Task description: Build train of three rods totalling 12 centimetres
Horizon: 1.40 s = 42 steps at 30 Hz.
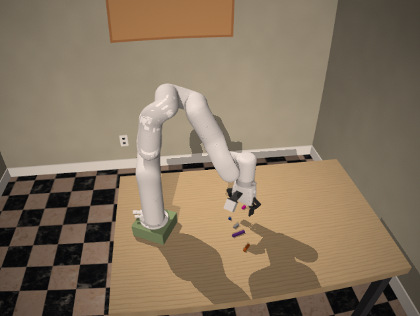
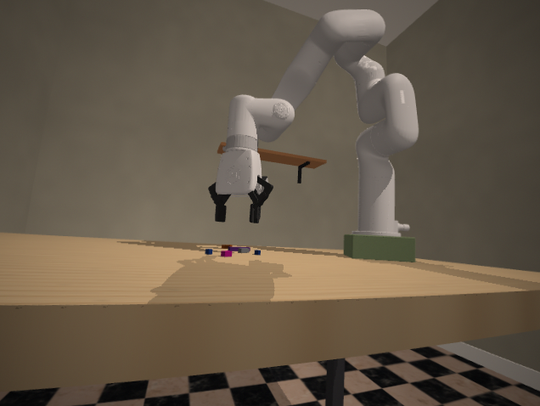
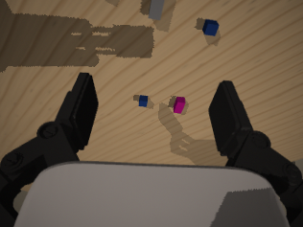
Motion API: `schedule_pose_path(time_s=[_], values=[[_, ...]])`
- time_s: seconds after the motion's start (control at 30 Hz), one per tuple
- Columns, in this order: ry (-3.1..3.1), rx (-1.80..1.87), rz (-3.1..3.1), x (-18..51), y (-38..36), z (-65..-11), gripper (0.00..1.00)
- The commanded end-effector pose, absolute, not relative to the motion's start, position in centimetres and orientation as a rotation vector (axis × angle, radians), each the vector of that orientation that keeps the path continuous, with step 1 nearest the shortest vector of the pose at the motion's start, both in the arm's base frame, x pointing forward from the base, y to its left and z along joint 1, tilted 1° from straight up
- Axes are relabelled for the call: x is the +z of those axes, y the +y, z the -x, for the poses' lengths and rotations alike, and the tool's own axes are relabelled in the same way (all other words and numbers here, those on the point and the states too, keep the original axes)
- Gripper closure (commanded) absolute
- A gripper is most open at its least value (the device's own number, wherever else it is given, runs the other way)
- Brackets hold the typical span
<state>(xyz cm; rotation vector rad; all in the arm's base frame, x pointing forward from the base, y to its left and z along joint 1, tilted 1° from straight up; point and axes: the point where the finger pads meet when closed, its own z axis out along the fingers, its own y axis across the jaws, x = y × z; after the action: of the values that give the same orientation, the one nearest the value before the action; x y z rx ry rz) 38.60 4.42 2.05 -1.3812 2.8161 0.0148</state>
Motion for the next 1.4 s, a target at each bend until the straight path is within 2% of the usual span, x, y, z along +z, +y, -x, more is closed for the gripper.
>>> schedule_pose_path(time_s=[0.0, 1.03, 1.37], values=[[2.813, 0.013, 1.38, 2.17, 4.44, -38.74, 0.0], [2.853, 0.013, 1.296, 2.17, 4.37, -38.76, 0.0], [3.04, 0.015, 0.766, 2.16, 3.93, -38.83, 0.0]])
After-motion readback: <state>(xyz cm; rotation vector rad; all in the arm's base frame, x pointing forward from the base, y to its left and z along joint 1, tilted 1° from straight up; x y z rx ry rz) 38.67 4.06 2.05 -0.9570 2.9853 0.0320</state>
